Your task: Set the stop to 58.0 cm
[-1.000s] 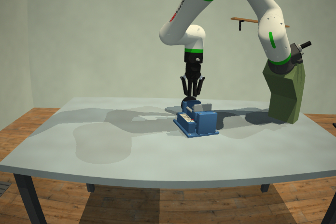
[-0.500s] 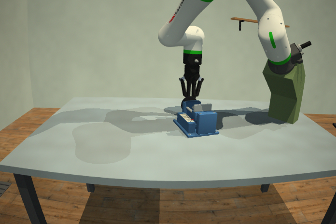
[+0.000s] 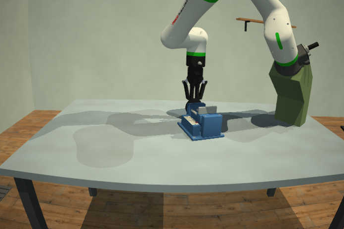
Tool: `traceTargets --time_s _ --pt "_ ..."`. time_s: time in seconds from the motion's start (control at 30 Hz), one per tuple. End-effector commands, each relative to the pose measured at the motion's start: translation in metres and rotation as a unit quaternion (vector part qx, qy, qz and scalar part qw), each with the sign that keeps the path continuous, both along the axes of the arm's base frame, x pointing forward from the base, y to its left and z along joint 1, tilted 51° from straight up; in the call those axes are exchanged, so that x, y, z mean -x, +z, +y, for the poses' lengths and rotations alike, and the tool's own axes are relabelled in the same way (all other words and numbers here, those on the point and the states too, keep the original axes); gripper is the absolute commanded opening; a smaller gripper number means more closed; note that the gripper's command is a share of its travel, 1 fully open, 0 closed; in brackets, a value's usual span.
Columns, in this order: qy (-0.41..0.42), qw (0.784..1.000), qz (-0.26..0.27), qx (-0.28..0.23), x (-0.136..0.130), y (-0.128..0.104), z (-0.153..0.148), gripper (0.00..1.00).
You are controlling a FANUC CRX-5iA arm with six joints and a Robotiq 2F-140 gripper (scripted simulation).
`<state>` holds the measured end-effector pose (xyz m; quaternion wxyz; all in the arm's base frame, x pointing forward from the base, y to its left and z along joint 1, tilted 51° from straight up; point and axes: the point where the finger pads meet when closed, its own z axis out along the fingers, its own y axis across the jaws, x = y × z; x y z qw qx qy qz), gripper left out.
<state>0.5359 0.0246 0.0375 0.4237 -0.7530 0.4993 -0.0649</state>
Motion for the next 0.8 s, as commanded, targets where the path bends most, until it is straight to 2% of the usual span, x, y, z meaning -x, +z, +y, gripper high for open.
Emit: traceTargets --time_s 0.0,0.77 --pt "0.000 1.000 0.000 0.000 -0.0020 0.0009 0.0006 0.04" --pt "0.000 1.000 0.000 0.000 -0.0093 0.0059 0.0030 0.04"
